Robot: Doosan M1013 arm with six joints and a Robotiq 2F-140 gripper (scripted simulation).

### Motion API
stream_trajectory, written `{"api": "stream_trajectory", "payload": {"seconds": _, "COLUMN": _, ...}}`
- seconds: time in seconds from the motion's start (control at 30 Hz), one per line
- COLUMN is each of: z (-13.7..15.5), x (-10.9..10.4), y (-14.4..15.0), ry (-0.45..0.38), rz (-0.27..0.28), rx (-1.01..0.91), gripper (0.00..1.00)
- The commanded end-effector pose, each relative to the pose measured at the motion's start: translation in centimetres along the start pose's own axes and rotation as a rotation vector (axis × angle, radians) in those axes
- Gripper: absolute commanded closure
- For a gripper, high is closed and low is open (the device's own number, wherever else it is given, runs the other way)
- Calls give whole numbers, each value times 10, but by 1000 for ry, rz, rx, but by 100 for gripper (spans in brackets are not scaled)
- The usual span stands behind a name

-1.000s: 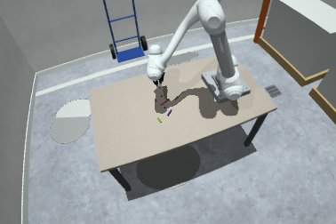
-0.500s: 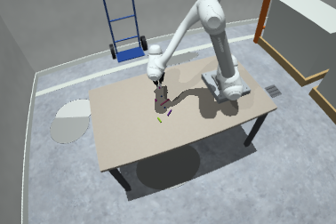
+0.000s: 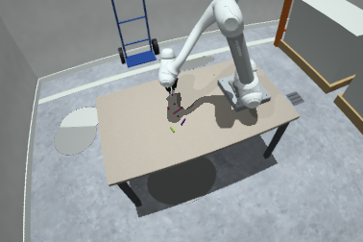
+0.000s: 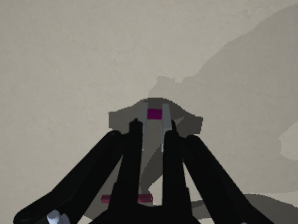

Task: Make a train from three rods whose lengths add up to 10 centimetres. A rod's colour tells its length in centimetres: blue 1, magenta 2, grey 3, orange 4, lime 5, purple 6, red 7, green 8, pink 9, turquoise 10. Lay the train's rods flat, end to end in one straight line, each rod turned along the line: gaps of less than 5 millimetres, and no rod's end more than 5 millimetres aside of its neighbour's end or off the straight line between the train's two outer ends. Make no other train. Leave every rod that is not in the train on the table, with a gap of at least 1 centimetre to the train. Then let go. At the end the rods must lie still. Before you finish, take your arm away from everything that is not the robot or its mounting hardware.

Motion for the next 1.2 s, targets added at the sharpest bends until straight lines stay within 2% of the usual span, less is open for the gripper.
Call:
{"api": "stream_trajectory", "payload": {"seconds": 0.0, "z": 0, "x": 0, "y": 0, "ry": 0, "rz": 0, "rx": 0, "gripper": 91}}
{"api": "stream_trajectory", "payload": {"seconds": 0.17, "z": 0, "x": 0, "y": 0, "ry": 0, "rz": 0, "rx": 0, "gripper": 91}}
{"api": "stream_trajectory", "payload": {"seconds": 0.6, "z": 0, "x": 0, "y": 0, "ry": 0, "rz": 0, "rx": 0, "gripper": 79}}
{"api": "stream_trajectory", "payload": {"seconds": 1.0, "z": 0, "x": 0, "y": 0, "ry": 0, "rz": 0, "rx": 0, "gripper": 79}}
{"api": "stream_trajectory", "payload": {"seconds": 1.17, "z": 0, "x": -7, "y": 0, "ry": 0, "rz": 0, "rx": 0, "gripper": 79}}
Point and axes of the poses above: the point where the finger pads meet when closed, its own x axis out along the fingers, its own y axis across the jaws, z = x × y, the point moved 1 cm from there along -x, back along the fingers, and after that the axes turned 11 degrees about -x, right-handed, at the moved point
